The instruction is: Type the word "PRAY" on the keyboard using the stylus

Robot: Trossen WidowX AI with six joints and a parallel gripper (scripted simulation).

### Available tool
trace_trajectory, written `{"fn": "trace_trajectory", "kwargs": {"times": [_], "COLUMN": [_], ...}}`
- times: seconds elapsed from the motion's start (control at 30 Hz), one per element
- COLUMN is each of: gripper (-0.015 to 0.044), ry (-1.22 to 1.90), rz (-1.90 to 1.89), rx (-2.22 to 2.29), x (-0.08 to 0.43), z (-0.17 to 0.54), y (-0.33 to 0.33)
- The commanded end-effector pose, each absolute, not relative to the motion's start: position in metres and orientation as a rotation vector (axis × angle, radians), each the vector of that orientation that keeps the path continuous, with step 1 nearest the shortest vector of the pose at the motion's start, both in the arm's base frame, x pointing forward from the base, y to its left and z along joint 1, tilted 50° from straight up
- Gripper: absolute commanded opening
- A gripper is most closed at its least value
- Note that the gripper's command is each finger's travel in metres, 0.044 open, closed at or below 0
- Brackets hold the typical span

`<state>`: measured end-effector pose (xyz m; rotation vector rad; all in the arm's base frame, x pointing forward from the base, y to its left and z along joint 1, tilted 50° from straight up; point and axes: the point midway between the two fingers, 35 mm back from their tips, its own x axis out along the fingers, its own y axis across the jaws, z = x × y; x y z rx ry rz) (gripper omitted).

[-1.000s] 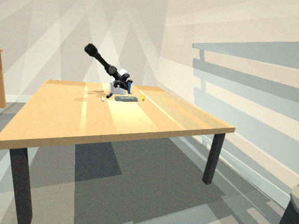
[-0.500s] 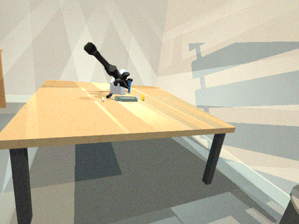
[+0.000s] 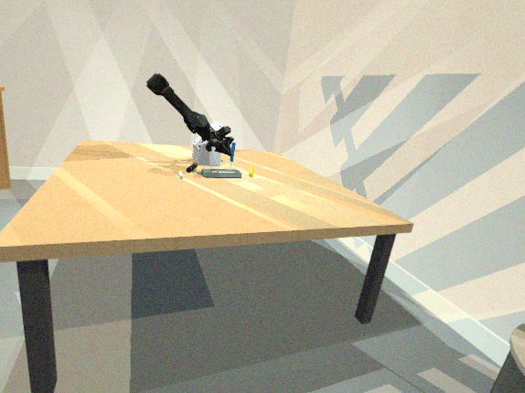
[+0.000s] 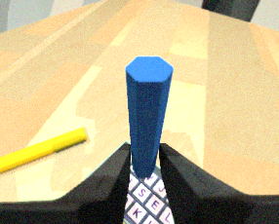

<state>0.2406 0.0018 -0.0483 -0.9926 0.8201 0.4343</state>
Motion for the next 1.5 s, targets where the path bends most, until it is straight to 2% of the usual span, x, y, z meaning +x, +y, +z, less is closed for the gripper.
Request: {"fn": "trace_trajectory", "kwargs": {"times": [0.0, 0.33, 1.47], "gripper": [0.0000, 0.0000, 0.0000], "ry": [0.835, 0.908, 0.909], "rz": [0.523, 0.737, 0.740], "rx": [-1.012, -1.029, -1.030], "x": [0.240, 0.226, 0.223], "z": [-0.049, -0.051, -0.073], "y": [0.011, 0.029, 0.004]}}
